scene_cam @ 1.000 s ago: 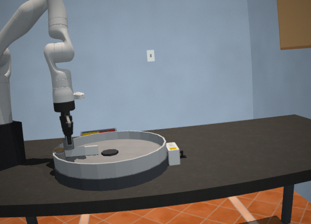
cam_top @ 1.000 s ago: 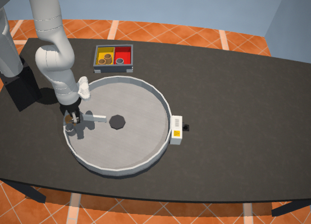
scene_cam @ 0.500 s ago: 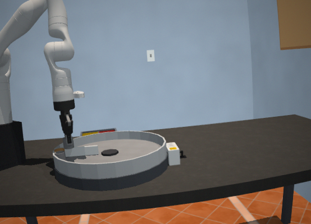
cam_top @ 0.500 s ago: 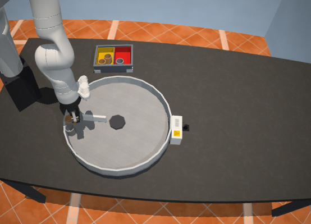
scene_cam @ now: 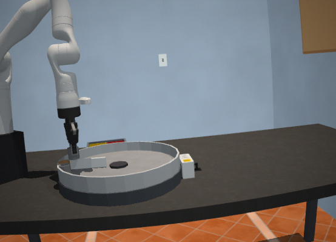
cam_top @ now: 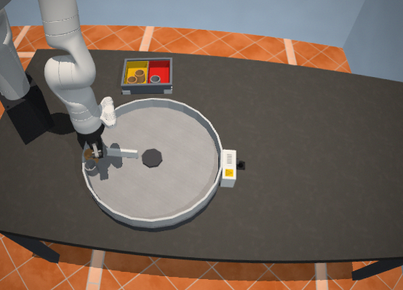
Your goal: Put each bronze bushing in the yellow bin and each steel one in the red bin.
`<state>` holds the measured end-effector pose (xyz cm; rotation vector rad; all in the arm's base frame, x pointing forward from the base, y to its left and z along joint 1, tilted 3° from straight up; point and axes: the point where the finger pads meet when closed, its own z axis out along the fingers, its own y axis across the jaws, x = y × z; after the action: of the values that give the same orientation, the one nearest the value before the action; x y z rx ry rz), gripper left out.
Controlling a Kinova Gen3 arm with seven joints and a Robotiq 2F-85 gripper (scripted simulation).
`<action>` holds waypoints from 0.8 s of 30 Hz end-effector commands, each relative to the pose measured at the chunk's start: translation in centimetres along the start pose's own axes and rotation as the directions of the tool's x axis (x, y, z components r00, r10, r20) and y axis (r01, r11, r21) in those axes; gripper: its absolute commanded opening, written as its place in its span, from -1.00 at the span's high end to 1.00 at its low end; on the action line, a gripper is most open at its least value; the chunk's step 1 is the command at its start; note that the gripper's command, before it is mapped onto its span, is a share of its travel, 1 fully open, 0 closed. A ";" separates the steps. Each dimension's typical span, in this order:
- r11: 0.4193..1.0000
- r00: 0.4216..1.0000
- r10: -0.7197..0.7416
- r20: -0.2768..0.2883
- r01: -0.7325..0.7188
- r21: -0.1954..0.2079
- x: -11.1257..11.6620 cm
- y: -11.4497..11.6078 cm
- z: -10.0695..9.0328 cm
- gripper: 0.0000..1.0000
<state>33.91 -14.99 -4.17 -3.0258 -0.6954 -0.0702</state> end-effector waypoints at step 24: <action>1.000 1.000 -0.001 -0.002 0.001 -0.002 0.1 0.0 -4.2 1.00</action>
<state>33.20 -15.34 -1.05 -3.0229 -0.6806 -0.0522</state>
